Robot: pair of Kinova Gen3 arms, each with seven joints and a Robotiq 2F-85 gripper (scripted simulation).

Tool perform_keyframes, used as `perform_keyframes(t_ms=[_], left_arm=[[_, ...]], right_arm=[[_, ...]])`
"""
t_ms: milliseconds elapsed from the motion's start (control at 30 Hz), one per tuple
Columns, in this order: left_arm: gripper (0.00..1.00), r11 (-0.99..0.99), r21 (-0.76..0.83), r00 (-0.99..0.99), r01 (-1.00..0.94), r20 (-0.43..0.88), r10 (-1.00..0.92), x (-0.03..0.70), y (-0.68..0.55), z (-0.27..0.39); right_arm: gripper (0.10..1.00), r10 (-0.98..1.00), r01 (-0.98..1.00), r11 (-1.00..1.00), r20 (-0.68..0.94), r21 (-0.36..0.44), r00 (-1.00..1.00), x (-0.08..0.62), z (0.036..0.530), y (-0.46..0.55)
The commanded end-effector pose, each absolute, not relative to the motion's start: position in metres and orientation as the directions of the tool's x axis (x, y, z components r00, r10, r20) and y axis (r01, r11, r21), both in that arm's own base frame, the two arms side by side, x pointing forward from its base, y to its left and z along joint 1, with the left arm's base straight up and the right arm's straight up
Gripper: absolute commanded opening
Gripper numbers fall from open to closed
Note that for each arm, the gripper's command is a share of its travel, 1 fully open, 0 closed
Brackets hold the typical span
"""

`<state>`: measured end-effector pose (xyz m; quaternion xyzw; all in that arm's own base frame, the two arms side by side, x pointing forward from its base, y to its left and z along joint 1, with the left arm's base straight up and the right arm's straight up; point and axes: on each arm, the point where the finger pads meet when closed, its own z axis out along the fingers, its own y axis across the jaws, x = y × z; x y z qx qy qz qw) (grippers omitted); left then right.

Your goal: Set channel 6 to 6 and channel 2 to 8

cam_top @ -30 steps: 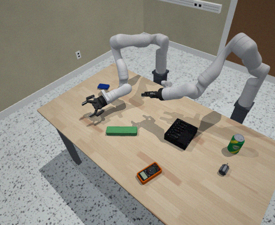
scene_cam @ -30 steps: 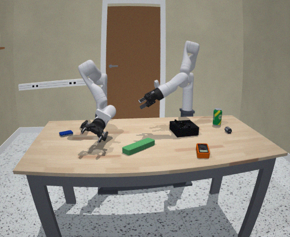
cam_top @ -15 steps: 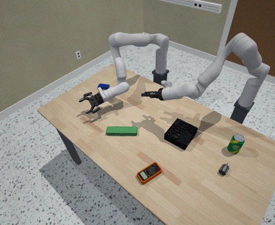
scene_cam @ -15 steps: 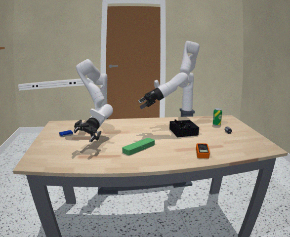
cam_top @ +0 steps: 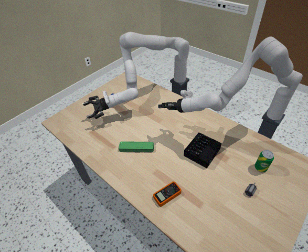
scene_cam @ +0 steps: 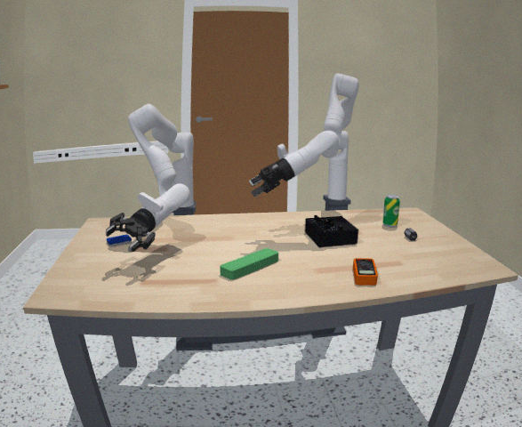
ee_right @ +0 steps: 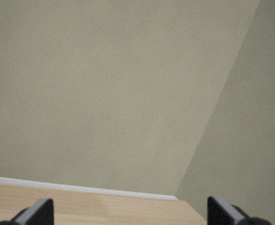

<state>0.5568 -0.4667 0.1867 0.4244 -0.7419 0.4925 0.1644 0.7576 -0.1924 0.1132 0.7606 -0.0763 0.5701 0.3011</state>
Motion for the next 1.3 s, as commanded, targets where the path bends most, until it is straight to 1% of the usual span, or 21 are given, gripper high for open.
perform_keyframes(t_ms=[0,333,533,733,800,1033,1267], left_arm=[[1.000,0.154,-0.593,-0.587,-0.790,0.661,-0.467,0.557,-0.467,0.188],[1.000,0.154,-0.593,-0.587,-0.790,0.661,-0.467,0.557,-0.467,0.188],[1.000,0.154,-0.593,-0.587,-0.790,0.661,-0.467,0.557,-0.467,0.188],[1.000,0.154,-0.593,-0.587,-0.790,0.661,-0.467,0.557,-0.467,0.188],[1.000,0.154,-0.593,-0.587,-0.790,0.661,-0.467,0.557,-0.467,0.188],[1.000,0.154,-0.593,-0.587,-0.790,0.661,-0.467,0.557,-0.467,0.188],[1.000,0.154,-0.593,-0.587,-0.790,0.661,-0.467,0.557,-0.467,0.188]], right_arm=[[1.000,0.186,-0.509,-0.786,0.919,0.351,0.347,0.748,0.117,-0.220],[1.000,0.037,-0.671,-0.686,0.935,0.281,0.353,0.703,0.123,-0.307],[1.000,-0.094,-0.799,-0.562,0.943,0.213,0.318,0.653,0.128,-0.377],[1.000,-0.226,-0.912,-0.387,0.945,0.134,0.235,0.588,0.134,-0.444],[1.000,-0.226,-0.912,-0.387,0.945,0.134,0.235,0.588,0.134,-0.444],[1.000,-0.351,-0.992,-0.122,0.934,0.029,0.071,0.495,0.140,-0.510],[1.000,-0.407,-0.980,0.181,0.901,-0.081,-0.150,0.392,0.146,-0.554]])
